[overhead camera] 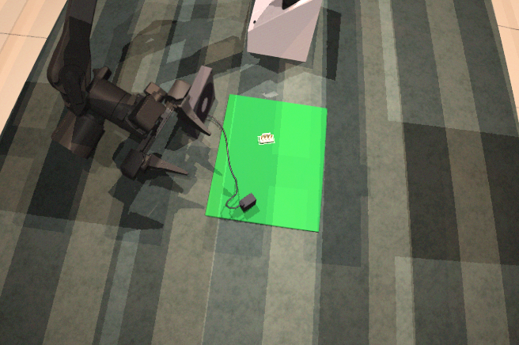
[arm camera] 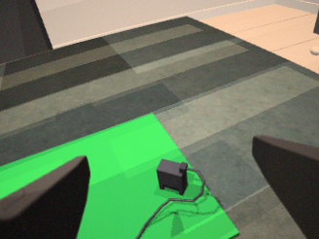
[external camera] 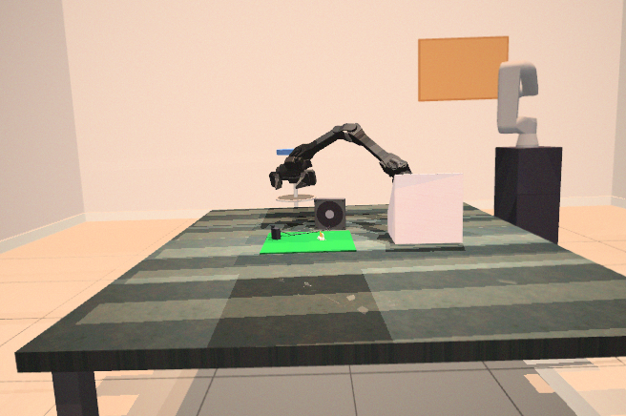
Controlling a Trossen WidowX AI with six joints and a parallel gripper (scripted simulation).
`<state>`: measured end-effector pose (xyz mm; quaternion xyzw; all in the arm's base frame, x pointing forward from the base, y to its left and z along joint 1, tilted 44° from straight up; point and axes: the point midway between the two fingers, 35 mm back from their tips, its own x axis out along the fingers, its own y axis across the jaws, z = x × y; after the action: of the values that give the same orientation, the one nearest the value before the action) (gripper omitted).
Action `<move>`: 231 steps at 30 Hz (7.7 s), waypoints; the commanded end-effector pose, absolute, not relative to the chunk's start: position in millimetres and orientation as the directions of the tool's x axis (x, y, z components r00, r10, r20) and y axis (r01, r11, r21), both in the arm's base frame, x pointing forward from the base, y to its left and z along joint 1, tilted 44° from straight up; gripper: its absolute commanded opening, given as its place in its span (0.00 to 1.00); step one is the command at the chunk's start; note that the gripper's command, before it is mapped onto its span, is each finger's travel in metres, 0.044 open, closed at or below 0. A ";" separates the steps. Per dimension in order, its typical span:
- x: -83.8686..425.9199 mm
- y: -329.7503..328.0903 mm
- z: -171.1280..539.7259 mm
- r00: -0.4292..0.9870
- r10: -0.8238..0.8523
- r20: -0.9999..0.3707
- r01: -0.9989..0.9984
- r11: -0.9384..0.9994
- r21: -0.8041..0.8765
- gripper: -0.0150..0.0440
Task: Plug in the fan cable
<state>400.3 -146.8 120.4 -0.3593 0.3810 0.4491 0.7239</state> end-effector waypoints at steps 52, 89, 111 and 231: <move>448.4 -45.7 39.9 -0.059 -0.689 -0.722 -0.770 -0.429 0.472 1.00; 441.6 -131.7 -48.6 -0.059 -0.693 -0.719 -0.771 -0.426 0.474 1.00; 440.1 -148.9 -65.8 -0.058 -0.690 -0.721 -0.775 -0.424 0.468 0.87; 284.0 -103.4 -67.2 -0.066 -0.692 -0.719 -0.971 -0.121 0.206 0.25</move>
<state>284.0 -102.4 -67.0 -0.6543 0.6346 0.3618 0.1958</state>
